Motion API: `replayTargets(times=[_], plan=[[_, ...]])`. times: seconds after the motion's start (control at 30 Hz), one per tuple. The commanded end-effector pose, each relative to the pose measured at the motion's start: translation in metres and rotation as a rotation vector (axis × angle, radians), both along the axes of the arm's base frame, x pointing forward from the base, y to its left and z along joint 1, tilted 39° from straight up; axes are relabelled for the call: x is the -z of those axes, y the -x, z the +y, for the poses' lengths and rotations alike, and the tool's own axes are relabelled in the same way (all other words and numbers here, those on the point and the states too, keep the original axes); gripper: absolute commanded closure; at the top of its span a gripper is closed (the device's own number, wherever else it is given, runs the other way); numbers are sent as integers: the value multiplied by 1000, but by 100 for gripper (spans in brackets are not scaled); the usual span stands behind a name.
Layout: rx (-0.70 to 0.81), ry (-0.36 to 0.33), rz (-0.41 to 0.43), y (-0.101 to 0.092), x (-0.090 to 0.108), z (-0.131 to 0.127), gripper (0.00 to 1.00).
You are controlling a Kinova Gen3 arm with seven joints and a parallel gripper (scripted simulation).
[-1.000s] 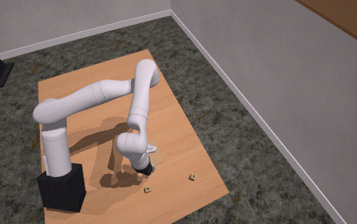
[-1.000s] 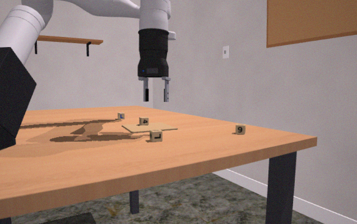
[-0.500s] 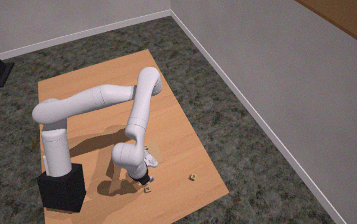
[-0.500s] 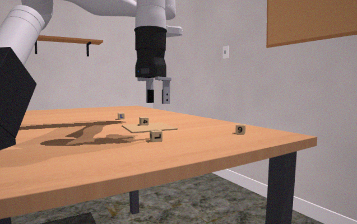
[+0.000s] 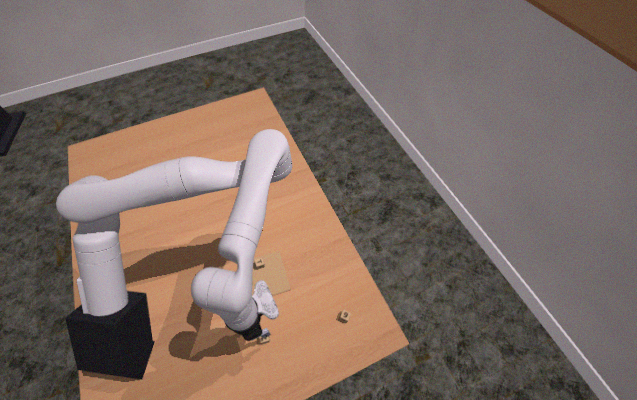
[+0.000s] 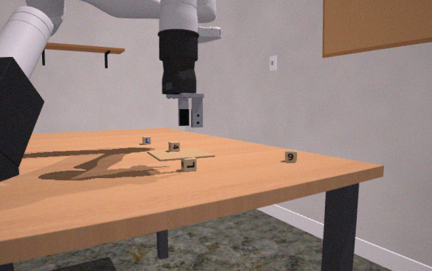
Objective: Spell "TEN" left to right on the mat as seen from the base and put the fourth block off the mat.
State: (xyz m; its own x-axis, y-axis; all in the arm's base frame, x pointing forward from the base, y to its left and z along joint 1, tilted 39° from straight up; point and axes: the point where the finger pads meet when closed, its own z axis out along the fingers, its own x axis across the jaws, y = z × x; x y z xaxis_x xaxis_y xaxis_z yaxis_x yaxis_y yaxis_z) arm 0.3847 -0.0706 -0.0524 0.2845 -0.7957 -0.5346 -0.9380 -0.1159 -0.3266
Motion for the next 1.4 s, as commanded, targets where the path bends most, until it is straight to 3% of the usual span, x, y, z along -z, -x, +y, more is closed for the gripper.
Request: replayTargets(times=[0.0, 0.57, 1.37], plan=[[32, -7, 23, 3, 4, -5, 0], [137, -39, 98, 6, 12, -13, 0], [148, -43, 105, 7, 13, -14, 0]])
